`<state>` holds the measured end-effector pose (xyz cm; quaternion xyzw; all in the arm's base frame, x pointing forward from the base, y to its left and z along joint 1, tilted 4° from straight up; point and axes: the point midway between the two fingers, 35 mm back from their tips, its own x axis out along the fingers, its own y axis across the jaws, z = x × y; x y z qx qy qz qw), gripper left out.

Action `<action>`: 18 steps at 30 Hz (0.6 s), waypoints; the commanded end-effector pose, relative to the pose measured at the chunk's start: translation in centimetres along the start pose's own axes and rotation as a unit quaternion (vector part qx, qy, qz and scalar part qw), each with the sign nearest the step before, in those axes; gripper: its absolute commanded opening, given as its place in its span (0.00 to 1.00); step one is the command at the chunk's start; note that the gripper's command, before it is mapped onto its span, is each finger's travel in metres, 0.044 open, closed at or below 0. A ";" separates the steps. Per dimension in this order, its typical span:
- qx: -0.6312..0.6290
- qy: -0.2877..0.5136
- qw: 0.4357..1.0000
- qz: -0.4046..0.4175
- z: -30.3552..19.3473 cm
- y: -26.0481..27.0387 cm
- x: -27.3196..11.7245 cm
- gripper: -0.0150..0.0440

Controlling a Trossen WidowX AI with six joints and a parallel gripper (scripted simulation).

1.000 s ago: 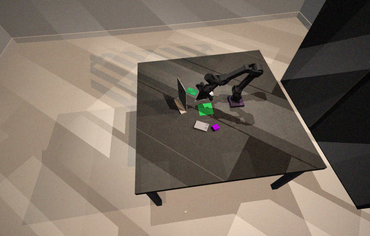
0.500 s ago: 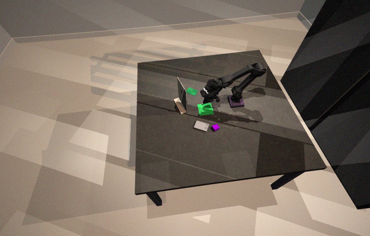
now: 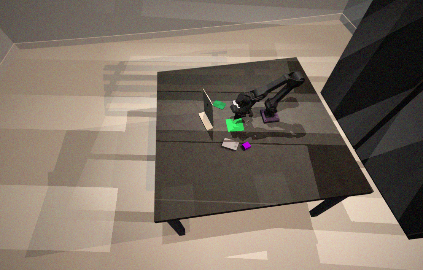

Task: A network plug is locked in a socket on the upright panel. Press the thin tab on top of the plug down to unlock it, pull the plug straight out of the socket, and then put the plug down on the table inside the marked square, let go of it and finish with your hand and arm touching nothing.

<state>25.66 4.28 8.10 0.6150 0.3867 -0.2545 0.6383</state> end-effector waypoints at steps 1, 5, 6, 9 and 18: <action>-0.002 -0.002 1.000 -0.002 0.1 -0.4 0.7 0.25; -0.001 -0.001 1.000 -0.002 0.1 -0.8 1.3 0.25; -0.001 -0.001 1.000 -0.003 0.1 -0.9 1.5 0.25; -0.001 -0.001 1.000 -0.003 0.1 -1.1 1.9 0.25; 0.000 0.001 1.000 -0.003 0.1 -2.0 3.1 0.25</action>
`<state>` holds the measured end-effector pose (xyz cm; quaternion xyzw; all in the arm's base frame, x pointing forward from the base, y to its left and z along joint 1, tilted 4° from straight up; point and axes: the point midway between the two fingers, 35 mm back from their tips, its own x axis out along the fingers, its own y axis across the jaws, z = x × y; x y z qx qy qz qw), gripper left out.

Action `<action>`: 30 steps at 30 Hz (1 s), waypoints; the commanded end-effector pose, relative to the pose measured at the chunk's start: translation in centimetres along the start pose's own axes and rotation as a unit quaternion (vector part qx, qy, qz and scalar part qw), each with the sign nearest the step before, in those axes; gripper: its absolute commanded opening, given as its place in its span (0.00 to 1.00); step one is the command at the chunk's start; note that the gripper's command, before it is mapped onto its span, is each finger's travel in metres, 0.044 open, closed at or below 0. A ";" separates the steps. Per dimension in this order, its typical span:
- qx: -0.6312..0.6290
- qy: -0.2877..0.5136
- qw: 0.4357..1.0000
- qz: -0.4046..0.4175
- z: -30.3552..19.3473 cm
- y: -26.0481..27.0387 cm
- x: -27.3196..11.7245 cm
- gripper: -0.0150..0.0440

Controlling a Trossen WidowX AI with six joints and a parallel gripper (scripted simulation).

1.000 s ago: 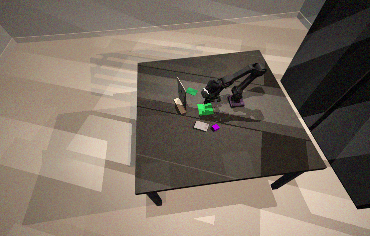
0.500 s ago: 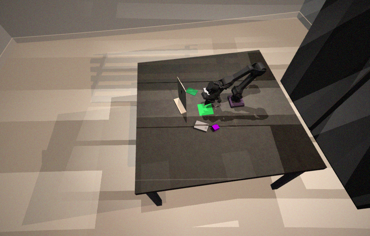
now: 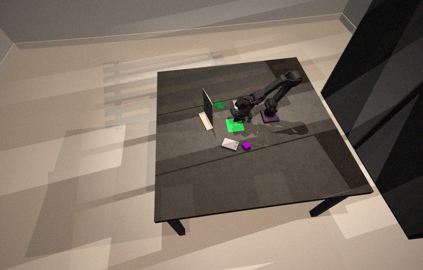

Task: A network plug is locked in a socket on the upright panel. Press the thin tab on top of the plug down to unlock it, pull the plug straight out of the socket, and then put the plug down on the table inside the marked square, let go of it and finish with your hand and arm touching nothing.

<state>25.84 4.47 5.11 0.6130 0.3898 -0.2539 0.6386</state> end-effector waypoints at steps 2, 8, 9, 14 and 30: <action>0.003 -0.001 1.000 -0.001 0.0 -0.6 0.8 0.25; 0.003 0.000 1.000 -0.001 0.0 -1.3 1.5 0.25; 0.003 0.000 1.000 -0.002 0.0 -1.4 1.6 0.25; 0.004 0.000 1.000 -0.002 0.0 -1.7 1.9 0.25; 0.002 0.002 1.000 -0.002 -0.1 -1.7 2.0 0.25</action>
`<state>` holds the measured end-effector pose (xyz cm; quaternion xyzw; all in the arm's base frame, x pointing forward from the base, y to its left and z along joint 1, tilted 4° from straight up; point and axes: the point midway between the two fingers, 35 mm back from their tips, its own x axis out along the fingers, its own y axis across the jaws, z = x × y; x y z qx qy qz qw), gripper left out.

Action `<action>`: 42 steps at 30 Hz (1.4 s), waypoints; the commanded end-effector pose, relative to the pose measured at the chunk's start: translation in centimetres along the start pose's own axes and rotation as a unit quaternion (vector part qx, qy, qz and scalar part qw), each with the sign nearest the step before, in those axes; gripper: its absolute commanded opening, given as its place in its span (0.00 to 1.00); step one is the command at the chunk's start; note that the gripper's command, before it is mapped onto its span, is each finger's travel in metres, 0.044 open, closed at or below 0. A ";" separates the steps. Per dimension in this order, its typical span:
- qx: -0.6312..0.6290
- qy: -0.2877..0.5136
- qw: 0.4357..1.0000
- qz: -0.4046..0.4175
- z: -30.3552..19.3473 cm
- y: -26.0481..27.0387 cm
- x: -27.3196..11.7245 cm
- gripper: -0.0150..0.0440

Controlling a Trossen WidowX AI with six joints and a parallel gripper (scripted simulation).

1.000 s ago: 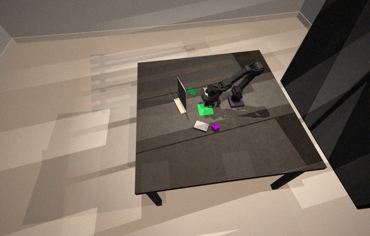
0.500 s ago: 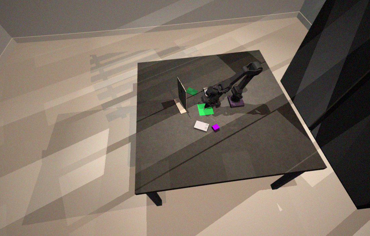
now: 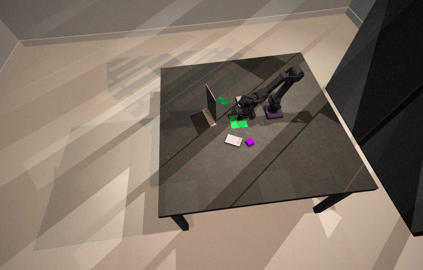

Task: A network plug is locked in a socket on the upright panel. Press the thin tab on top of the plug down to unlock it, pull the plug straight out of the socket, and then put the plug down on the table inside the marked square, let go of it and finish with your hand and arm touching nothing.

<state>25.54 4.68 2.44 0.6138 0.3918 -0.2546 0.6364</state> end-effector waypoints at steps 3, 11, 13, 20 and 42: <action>0.000 0.000 1.000 0.000 0.0 0.0 0.0 0.39; 0.000 0.000 1.000 0.000 0.0 0.0 0.0 0.52; 0.000 0.000 1.000 0.000 0.0 0.0 -0.2 0.52; 0.000 0.000 1.000 0.000 0.0 0.1 -0.7 0.52; 0.001 -0.001 1.000 0.000 0.1 0.2 -2.5 0.52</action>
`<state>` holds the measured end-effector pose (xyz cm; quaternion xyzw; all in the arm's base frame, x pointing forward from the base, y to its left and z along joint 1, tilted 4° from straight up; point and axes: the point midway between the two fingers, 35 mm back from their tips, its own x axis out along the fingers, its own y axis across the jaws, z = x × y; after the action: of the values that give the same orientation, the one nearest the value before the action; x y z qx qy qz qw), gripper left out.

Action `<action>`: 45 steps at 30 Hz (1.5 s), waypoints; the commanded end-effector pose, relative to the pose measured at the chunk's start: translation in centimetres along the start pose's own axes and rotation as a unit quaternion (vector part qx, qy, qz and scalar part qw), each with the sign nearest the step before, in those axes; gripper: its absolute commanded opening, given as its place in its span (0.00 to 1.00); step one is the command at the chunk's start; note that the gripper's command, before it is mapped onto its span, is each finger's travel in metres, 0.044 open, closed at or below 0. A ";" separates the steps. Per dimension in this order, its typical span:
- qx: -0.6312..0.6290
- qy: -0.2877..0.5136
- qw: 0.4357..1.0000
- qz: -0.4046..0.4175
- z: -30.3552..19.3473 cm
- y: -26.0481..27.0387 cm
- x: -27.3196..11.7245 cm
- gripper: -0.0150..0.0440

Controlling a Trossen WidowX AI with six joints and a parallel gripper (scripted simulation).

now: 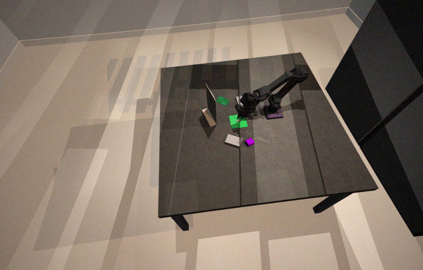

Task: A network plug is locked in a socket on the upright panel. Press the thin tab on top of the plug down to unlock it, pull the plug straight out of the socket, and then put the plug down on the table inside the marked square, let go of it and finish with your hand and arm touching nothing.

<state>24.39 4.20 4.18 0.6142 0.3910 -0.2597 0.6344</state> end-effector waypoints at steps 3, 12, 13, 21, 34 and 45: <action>-0.002 0.001 1.000 0.003 0.0 0.2 -0.6 0.52; -0.002 0.001 1.000 0.003 0.0 1.0 -1.4 0.52; -0.002 0.001 1.000 0.003 0.0 1.1 -1.5 0.52; -0.002 0.001 1.000 0.003 0.0 1.8 -2.4 0.52; -0.002 0.001 1.000 0.003 0.0 2.8 -3.9 0.52; -0.002 0.001 1.000 0.003 0.0 3.6 -5.3 0.52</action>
<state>24.32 3.76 9.78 0.6139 0.3915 -0.2613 0.6337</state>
